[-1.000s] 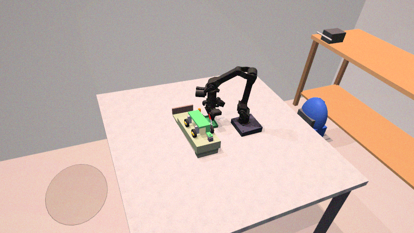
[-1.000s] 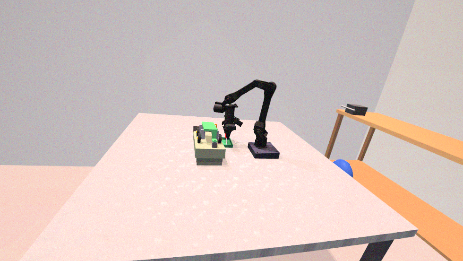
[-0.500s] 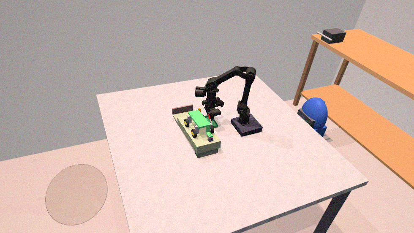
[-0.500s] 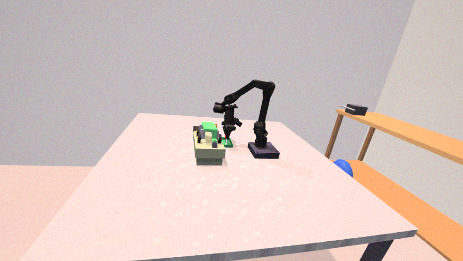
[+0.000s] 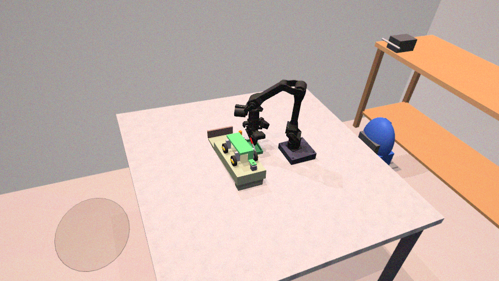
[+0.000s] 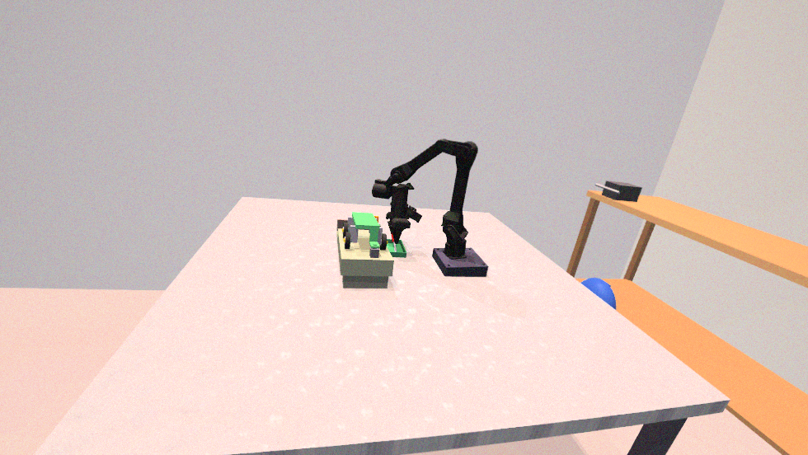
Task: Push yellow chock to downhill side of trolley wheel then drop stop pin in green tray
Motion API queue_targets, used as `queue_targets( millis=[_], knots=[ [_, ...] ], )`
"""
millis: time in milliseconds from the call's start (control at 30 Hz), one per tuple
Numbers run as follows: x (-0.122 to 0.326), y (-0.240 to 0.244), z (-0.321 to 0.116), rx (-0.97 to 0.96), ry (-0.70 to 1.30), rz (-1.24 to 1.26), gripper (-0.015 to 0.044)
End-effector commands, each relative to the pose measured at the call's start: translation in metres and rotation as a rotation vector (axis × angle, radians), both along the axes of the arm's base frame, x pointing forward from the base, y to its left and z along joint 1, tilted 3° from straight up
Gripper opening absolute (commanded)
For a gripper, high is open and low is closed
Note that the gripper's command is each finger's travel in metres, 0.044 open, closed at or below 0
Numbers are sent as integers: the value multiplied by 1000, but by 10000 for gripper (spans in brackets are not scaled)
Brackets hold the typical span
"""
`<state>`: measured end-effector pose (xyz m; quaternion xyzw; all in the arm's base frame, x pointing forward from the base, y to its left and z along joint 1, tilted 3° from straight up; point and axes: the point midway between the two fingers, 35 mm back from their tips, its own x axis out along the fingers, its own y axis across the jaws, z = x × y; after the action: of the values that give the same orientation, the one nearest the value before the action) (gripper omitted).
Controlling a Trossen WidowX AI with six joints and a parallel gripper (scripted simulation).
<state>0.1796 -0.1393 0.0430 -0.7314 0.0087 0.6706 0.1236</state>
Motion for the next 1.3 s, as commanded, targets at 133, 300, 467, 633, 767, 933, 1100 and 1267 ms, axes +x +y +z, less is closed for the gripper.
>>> queue_targets(
  millis=[133, 300, 467, 633, 767, 933, 1100, 1267],
  knots=[
    [0, -5, -3, -4, -1, 5, 190],
    [0, -7, -5, -4, -1, 5, 190],
    [0, -9, -6, -4, -1, 5, 190],
    [0, -10, -6, -4, -1, 5, 190],
    [0, -10, -6, -4, -1, 5, 190],
    [0, -10, -6, -4, -1, 5, 190],
    [0, -10, -6, -4, -1, 5, 190],
    [0, -10, -6, -4, -1, 5, 190]
  ],
)
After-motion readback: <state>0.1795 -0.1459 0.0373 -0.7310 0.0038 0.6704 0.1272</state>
